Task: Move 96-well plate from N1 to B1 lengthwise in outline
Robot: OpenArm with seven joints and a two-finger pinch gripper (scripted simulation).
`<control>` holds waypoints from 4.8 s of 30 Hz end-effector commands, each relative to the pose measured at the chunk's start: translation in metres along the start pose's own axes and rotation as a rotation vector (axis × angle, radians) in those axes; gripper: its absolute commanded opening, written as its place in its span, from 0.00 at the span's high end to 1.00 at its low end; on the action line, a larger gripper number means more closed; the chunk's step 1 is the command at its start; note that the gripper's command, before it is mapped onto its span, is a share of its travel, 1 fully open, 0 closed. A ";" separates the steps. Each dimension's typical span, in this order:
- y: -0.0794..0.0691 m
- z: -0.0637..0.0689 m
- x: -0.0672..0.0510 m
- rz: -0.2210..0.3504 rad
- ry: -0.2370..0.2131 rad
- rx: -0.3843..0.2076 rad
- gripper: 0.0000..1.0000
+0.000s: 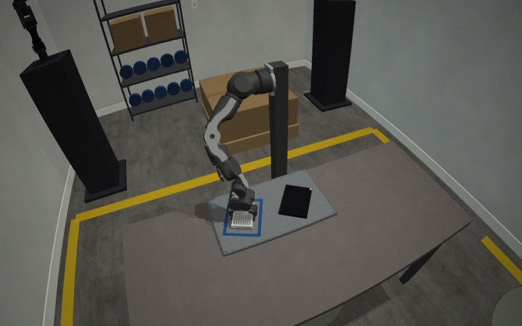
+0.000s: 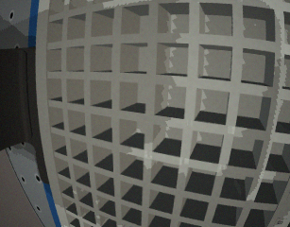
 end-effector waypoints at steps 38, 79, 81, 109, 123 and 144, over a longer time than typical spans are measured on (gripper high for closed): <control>-0.001 0.001 0.001 0.001 -0.001 -0.002 1.00; 0.002 0.001 0.001 0.002 -0.001 0.001 1.00; 0.001 0.000 0.000 0.003 0.001 0.003 1.00; 0.001 -0.003 -0.001 0.004 0.004 0.006 1.00; 0.001 -0.005 -0.001 0.004 0.002 0.006 1.00; 0.001 -0.004 0.001 0.000 -0.002 0.003 0.53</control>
Point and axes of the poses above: the point where the finger pads meet when closed, its own z axis back along the fingers, its own y axis across the jaws, x = y × z, the point moved 3 cm from there along z, back along the fingers, and after that the axes turned 2 degrees about -z, right-handed, at the moved point
